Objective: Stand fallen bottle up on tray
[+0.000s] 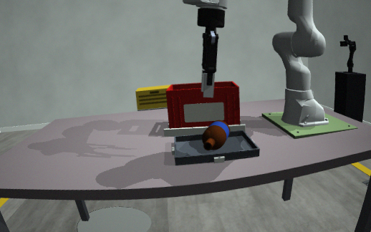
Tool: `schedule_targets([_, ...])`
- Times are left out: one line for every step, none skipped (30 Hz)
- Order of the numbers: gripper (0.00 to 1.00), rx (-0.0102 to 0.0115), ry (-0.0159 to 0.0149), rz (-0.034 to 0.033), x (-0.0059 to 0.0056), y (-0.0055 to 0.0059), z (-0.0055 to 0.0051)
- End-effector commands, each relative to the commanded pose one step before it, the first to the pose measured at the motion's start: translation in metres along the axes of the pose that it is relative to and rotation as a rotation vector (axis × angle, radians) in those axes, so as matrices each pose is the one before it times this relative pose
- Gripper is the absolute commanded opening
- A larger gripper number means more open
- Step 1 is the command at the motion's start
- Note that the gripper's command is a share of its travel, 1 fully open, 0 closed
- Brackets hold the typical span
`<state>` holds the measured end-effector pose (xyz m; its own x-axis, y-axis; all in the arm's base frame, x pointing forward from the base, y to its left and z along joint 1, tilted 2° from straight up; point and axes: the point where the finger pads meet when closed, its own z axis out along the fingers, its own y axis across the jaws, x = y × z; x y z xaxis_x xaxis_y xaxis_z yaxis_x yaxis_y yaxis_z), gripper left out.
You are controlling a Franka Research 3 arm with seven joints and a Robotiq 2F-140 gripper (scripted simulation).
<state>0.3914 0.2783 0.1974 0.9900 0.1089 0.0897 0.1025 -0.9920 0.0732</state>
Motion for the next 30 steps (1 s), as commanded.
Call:
schedule_targets([0.38, 0.03343, -0.01265, -0.27689, 0.00072, -0.00033, -0.00011])
schedule_targets([0.38, 0.00185, -0.00048, -0.02456, -0.00001, -0.00001, 0.00010])
schedule_targets([0.38, 0.00185, -0.00051, -0.02457, -0.00001, -0.00001, 0.00019])
schedule_targets([0.38, 0.00186, -0.00055, -0.02458, -0.00002, -0.00002, 0.00030])
schedule_targets([0.38, 0.00186, -0.00060, -0.02460, -0.00003, -0.00003, 0.00042])
schedule_targets([0.38, 0.00187, -0.00067, -0.02462, -0.00004, -0.00004, 0.00057])
schedule_targets([0.38, 0.00000, 0.00000, 0.00000, 0.00000, 0.00000, 0.00000])
schedule_targets([0.38, 0.00000, 0.00000, 0.00000, 0.00000, 0.00000, 0.00000])
schedule_targets([0.38, 0.00460, -0.00178, -0.06701, -0.00005, -0.00005, 0.00073])
schedule_targets([0.38, 0.00190, -0.00056, -0.02441, -0.00006, -0.00007, 0.00090])
schedule_targets([0.38, 0.00202, -0.00054, -0.02487, -0.00007, -0.00008, 0.00109])
schedule_targets([0.38, 0.00204, -0.00066, -0.02476, -0.00007, -0.00009, 0.00127])
schedule_targets([0.38, 0.00210, -0.00090, -0.02467, -0.00008, -0.00010, 0.00146])
schedule_targets([0.38, 0.00217, -0.00117, -0.02460, -0.00009, -0.00012, 0.00166])
schedule_targets([0.38, 0.00225, -0.00142, -0.02455, -0.00009, -0.00013, 0.00185])
schedule_targets([0.38, 0.00232, -0.00163, -0.02452, -0.00009, -0.00014, 0.00204])
schedule_targets([0.38, 0.00240, -0.00181, -0.02449, -0.00010, -0.00015, 0.00223])
schedule_targets([0.38, 0.00249, -0.00194, -0.02445, -0.00009, -0.00016, 0.00242])
schedule_targets([0.38, 0.00257, -0.00204, -0.02442, -0.00010, -0.00017, 0.00259])
schedule_targets([0.38, 0.00266, -0.00211, -0.02438, -0.00009, -0.00017, 0.00276])
schedule_targets([0.38, 0.00275, -0.00214, -0.02433, -0.00009, -0.00018, 0.00292])
schedule_targets([0.38, 0.00285, -0.00216, -0.02428, -0.00008, -0.00018, 0.00307])
schedule_targets([0.38, 0.00294, -0.00214, -0.02422, -0.00007, -0.00018, 0.00320])
schedule_targets([0.38, 0.00000, 0.00000, 0.00000, 0.00000, 0.00000, 0.00000])
schedule_targets([0.38, 0.00000, 0.00000, 0.00000, 0.00000, 0.00000, 0.00000])
schedule_targets([0.38, 0.00806, -0.00588, -0.06609, -0.00007, -0.00018, 0.00333])
schedule_targets([0.38, 0.00318, -0.00098, -0.02367, -0.00004, -0.00016, 0.00344])
schedule_targets([0.38, 0.00337, -0.00081, -0.02393, -0.00002, -0.00015, 0.00353])
schedule_targets([0.38, 0.00346, -0.00075, -0.02367, -0.00002, -0.00015, 0.00361])
schedule_targets([0.38, 0.00359, -0.00075, -0.02345, -0.00002, -0.00014, 0.00367])
